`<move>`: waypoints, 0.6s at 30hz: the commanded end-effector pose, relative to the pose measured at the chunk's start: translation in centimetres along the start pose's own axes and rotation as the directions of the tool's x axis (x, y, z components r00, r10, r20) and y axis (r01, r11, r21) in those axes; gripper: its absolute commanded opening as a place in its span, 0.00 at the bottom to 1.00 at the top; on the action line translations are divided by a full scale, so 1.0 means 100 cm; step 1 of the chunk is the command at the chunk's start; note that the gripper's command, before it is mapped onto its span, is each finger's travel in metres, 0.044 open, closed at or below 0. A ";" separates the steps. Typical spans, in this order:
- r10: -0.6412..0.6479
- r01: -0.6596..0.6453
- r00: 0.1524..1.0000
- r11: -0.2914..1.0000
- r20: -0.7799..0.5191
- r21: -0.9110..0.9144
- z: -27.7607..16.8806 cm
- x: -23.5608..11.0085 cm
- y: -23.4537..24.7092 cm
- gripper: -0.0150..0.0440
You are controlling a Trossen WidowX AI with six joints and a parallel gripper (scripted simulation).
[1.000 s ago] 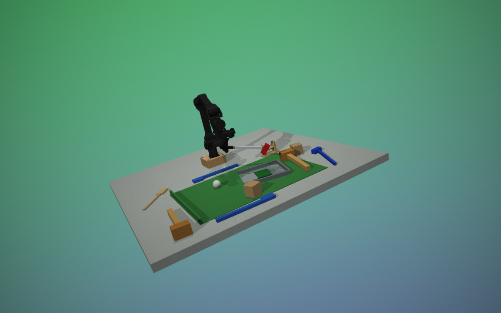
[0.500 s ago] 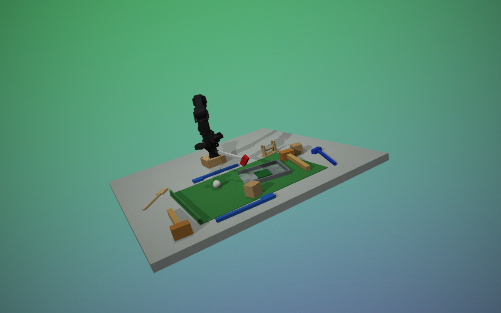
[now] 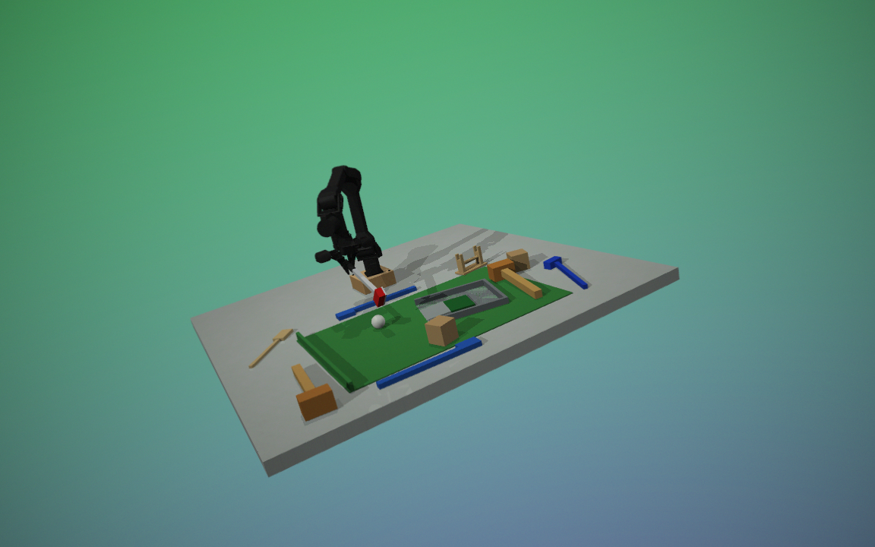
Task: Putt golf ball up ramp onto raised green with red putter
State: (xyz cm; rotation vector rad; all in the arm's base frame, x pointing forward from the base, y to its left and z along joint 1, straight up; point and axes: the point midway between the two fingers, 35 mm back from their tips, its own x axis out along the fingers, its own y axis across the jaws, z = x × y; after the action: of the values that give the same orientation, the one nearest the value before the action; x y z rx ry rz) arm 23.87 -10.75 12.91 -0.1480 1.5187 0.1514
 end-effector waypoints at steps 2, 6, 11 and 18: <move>-0.016 0.018 1.000 0.988 -0.013 0.154 -0.017 -0.004 -0.020 0.25; -0.017 0.023 1.000 0.970 -0.025 0.242 -0.028 -0.005 -0.030 0.25; -0.017 0.023 1.000 0.969 -0.026 0.247 -0.029 -0.005 -0.030 0.25; -0.017 0.023 1.000 0.969 -0.026 0.247 -0.029 0.012 -0.031 0.25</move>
State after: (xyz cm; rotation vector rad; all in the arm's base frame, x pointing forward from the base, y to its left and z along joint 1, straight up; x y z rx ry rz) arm 21.76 -14.26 12.58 0.0274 1.5404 -0.0501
